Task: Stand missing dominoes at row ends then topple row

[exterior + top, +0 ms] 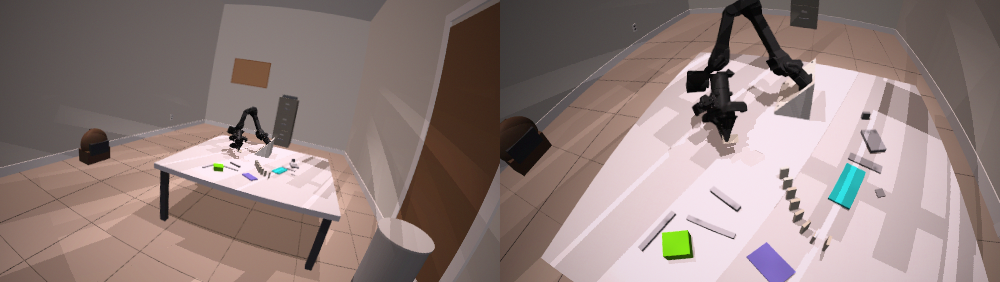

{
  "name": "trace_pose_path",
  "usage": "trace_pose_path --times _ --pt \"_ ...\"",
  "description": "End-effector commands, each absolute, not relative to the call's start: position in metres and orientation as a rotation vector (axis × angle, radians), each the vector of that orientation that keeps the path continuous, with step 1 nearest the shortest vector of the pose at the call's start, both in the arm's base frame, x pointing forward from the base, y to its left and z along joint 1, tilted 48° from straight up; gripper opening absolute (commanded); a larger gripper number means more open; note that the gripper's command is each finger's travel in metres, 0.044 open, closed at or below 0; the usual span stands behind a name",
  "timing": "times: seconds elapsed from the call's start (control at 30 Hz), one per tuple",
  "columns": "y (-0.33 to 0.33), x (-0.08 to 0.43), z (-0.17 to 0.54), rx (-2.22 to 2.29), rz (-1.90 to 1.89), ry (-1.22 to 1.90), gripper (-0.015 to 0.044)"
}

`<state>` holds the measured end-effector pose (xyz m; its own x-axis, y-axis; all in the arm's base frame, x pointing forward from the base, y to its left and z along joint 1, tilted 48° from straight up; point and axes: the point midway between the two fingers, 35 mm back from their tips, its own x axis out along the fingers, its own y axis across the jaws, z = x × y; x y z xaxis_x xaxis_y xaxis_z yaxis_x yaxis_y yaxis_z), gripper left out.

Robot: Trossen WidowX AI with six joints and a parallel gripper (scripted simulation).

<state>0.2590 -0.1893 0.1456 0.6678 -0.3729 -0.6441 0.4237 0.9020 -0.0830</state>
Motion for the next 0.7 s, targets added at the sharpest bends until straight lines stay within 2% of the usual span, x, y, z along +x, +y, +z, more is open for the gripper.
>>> trace_pose_path --times 0.0,0.67 --pt "-0.194 0.258 0.150 0.051 -0.421 0.626 0.0021" --pt "-0.205 0.229 0.184 -0.234 -0.307 0.221 0.0021"
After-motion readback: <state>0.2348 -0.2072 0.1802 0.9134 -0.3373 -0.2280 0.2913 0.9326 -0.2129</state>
